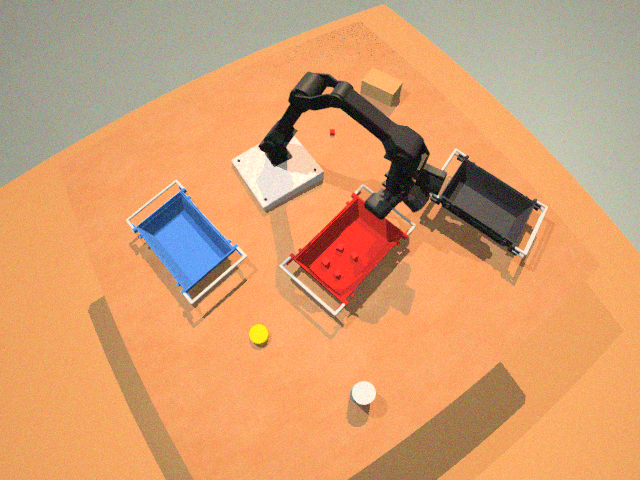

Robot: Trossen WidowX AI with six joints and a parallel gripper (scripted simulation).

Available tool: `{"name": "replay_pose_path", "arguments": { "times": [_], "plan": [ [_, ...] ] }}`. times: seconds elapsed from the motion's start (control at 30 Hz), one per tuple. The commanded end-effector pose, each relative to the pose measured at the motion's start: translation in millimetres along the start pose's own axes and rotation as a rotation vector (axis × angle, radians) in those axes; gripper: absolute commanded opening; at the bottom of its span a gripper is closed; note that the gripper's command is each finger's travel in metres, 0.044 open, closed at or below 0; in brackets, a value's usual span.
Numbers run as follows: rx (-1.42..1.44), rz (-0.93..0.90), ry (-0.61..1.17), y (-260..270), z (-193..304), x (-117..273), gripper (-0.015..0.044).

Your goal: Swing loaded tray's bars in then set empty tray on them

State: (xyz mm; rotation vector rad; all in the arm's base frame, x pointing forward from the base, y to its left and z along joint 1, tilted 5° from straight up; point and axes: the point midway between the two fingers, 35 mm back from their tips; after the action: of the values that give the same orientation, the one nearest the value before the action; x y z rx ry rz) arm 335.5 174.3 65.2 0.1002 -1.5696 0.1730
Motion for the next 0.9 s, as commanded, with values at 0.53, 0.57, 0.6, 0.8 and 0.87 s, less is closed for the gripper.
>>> {"name": "replay_pose_path", "arguments": {
  "times": [0.53,0.57,0.6,0.8,0.87],
  "plan": [
    [0.005,0.010,0.008,-18,2,-8,0.0084],
    [0.005,0.010,0.008,-21,1,-6,0.0084],
    [0.005,0.010,0.008,-24,1,-5,0.0084],
    [0.005,0.012,0.007,-41,-1,0,0.0084],
    [0.005,0.012,0.007,-45,-1,0,0.0084]
  ]
}}
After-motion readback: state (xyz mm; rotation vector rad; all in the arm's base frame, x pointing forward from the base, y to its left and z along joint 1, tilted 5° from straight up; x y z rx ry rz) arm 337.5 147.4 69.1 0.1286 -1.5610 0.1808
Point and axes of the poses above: the point midway between the two fingers, 35 mm back from their tips, its own x axis back along the fingers, its own y axis across the jaws, z = x × y, and after that the axes turned 5 degrees about -x, right-handed
